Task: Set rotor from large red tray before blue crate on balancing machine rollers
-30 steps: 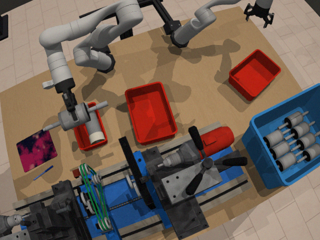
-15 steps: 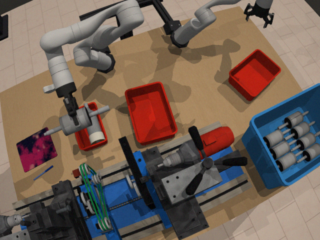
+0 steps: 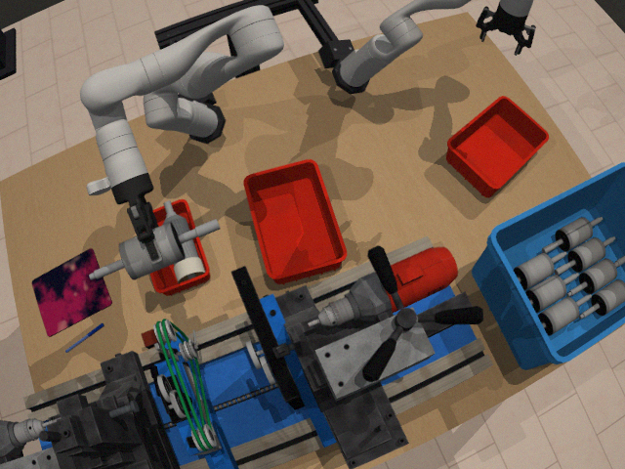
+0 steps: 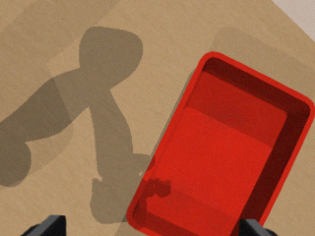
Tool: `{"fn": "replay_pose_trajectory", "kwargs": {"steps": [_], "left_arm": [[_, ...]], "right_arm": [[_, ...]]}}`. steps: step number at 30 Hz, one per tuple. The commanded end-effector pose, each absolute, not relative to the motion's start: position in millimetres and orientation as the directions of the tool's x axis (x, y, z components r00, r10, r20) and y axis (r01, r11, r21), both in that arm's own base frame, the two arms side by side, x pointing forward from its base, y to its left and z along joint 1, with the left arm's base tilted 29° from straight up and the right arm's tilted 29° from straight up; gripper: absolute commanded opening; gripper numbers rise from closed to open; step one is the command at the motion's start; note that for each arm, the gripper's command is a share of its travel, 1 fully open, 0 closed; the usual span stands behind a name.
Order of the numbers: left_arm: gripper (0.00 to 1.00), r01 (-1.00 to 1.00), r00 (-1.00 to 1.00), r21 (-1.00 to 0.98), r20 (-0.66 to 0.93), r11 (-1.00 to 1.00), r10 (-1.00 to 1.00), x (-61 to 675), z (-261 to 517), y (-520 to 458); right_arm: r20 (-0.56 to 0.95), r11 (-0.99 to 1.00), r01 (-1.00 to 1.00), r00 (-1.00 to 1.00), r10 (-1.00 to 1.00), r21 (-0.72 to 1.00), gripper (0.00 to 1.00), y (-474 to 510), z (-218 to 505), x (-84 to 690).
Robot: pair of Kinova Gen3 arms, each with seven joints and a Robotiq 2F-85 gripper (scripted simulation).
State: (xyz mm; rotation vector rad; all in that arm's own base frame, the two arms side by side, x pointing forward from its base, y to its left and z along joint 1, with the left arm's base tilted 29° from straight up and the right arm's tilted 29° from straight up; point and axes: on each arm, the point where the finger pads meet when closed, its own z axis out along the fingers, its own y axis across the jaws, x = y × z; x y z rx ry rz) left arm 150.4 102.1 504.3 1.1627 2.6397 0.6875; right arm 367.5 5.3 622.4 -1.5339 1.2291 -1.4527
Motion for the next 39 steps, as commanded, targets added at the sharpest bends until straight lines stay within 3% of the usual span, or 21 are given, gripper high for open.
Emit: {"fn": "replay_pose_trajectory", "kwargs": {"steps": [1,39], "left_arm": [[1.000,0.652,-0.679,0.479,0.024,0.588,0.733,150,504,102],[1.000,0.652,-0.679,0.479,0.024,0.588,0.733,150,504,102]], "right_arm": [[0.337,-0.321,-0.173,-0.071,-0.939,-0.931,0.099,6,625,371],[0.337,-0.321,-0.173,-0.071,-0.939,-0.931,0.099,11,660,466]]}}
